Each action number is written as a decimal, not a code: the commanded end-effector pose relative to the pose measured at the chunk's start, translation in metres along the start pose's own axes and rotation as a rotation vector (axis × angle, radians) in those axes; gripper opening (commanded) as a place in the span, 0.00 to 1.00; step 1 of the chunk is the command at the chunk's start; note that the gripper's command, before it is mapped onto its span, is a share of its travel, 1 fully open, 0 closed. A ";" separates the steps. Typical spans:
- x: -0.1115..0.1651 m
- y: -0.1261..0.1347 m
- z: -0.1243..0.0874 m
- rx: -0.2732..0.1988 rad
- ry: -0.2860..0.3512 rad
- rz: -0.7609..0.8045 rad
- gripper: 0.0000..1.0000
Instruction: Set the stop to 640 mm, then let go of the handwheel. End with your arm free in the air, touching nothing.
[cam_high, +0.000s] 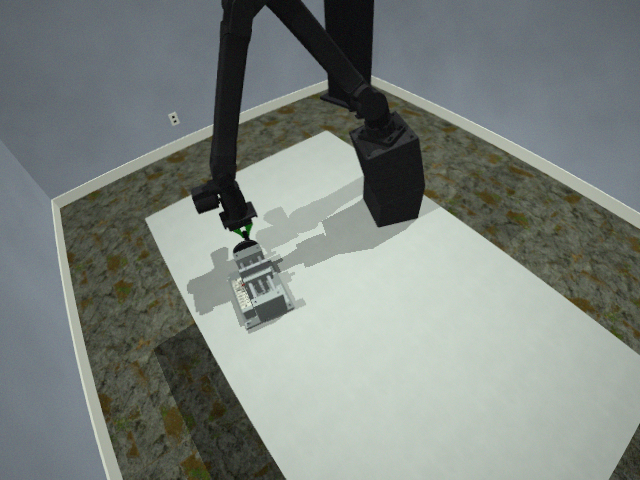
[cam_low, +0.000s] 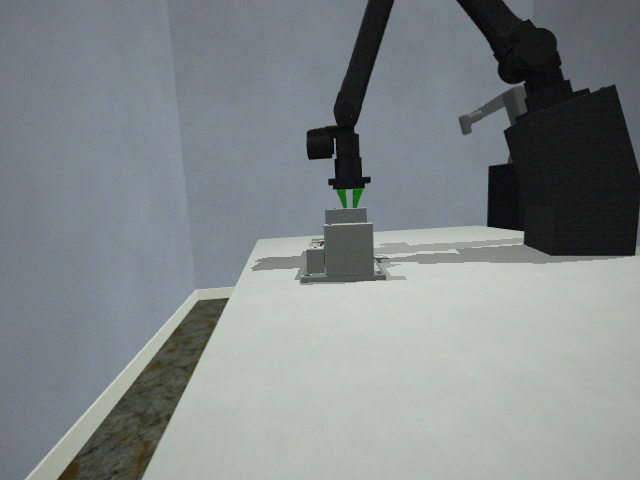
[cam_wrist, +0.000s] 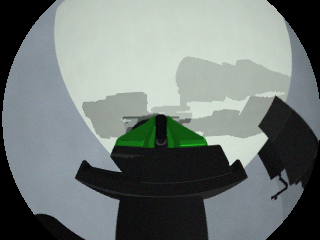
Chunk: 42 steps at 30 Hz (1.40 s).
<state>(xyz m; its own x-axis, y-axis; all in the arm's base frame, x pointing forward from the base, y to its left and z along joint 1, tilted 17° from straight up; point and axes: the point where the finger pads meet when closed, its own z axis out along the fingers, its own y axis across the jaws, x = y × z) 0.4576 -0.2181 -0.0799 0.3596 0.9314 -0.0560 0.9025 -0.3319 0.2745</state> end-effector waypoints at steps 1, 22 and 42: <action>-0.001 0.032 -0.028 -0.056 -0.011 0.010 0.06; 0.000 0.047 -0.030 -0.059 -0.010 0.008 0.06; 0.002 0.061 -0.034 -0.061 -0.008 0.005 0.06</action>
<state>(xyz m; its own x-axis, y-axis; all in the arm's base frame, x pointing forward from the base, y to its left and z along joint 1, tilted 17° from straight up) 0.4643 -0.2203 -0.0741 0.3595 0.9315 -0.0562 0.9112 -0.3374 0.2366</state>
